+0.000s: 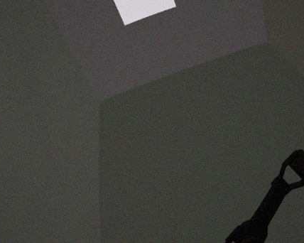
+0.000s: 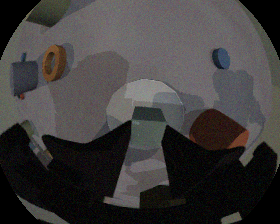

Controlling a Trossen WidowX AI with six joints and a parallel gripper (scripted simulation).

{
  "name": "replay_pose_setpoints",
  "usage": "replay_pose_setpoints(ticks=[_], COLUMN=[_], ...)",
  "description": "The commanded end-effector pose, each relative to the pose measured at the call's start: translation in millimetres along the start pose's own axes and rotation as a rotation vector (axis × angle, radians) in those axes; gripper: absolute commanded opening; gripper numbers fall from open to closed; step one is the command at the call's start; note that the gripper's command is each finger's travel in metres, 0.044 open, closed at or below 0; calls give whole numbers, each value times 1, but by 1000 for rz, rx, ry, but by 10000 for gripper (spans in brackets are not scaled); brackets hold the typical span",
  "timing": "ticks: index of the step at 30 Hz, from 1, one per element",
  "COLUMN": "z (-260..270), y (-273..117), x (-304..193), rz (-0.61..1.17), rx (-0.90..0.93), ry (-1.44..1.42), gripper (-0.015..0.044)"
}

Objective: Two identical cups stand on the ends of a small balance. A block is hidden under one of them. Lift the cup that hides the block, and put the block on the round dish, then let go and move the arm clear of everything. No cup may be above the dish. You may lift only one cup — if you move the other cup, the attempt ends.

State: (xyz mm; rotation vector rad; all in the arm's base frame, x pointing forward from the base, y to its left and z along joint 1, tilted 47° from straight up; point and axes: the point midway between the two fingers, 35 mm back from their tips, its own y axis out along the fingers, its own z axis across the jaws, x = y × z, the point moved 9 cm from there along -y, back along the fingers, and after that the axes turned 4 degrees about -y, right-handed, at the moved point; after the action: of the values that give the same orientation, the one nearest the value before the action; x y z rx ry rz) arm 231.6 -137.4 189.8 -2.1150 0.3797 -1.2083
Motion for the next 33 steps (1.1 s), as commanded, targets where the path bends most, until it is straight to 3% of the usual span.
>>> replay_pose_setpoints(ticks=[1,8,19,33], z=[0,1,1,0], y=[0,-6,-55,-91], x=[0,3,0,-2], rz=[-1,-17,2,3], rx=[0,15,8,9], ry=[2,-4,-7,-18], gripper=[263,440,440,440])
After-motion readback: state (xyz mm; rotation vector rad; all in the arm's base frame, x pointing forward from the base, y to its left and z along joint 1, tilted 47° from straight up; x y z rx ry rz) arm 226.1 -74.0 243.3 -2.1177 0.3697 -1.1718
